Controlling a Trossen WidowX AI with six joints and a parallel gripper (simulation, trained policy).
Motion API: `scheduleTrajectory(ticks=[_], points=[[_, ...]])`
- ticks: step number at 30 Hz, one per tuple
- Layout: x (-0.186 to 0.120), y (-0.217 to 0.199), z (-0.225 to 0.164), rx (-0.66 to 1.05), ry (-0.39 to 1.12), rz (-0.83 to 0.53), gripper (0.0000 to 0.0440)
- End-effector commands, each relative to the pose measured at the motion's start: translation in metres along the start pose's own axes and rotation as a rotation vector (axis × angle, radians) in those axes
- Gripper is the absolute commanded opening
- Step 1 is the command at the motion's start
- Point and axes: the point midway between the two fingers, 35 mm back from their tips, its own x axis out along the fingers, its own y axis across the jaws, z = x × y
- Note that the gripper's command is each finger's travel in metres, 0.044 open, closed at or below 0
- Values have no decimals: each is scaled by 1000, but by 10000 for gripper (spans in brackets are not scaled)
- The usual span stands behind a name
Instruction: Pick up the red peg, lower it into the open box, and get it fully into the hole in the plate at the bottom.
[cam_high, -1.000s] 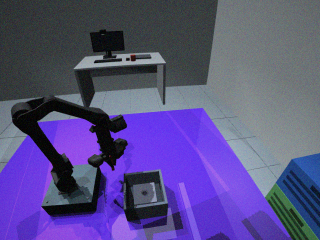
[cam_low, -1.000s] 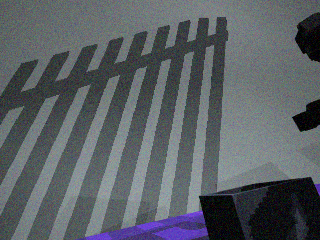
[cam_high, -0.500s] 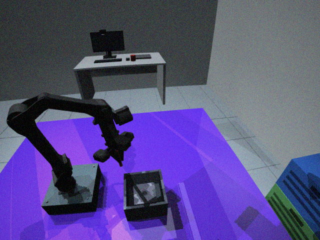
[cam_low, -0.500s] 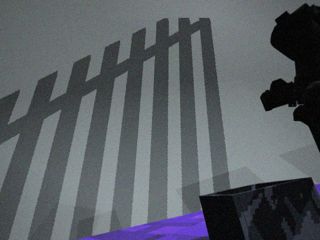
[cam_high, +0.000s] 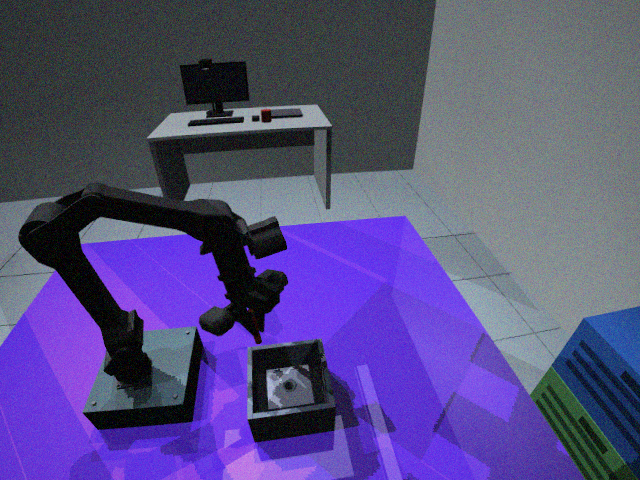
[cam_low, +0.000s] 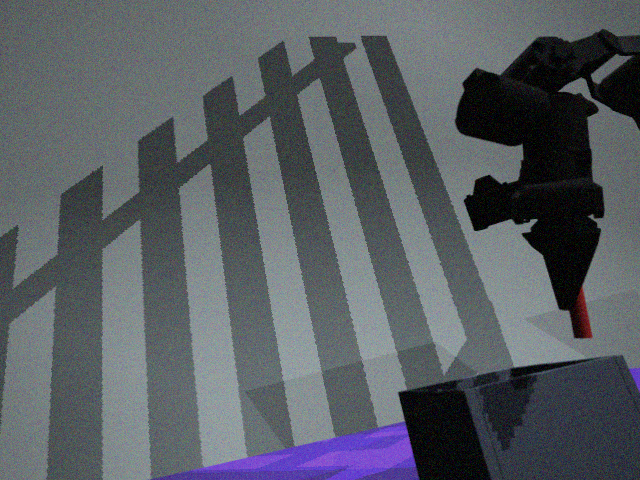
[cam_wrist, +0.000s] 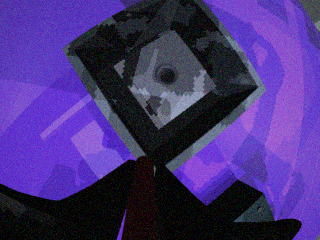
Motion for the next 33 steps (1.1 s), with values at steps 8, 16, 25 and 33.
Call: scheduleTrajectory(ticks=[8,16,25,33], points=[[18,-6,39,76,-2,4,0],[35,-11,63,129,5,8,3],[57,-13,75,161,40,9,7],[85,-14,74,149,79,-12,55]])
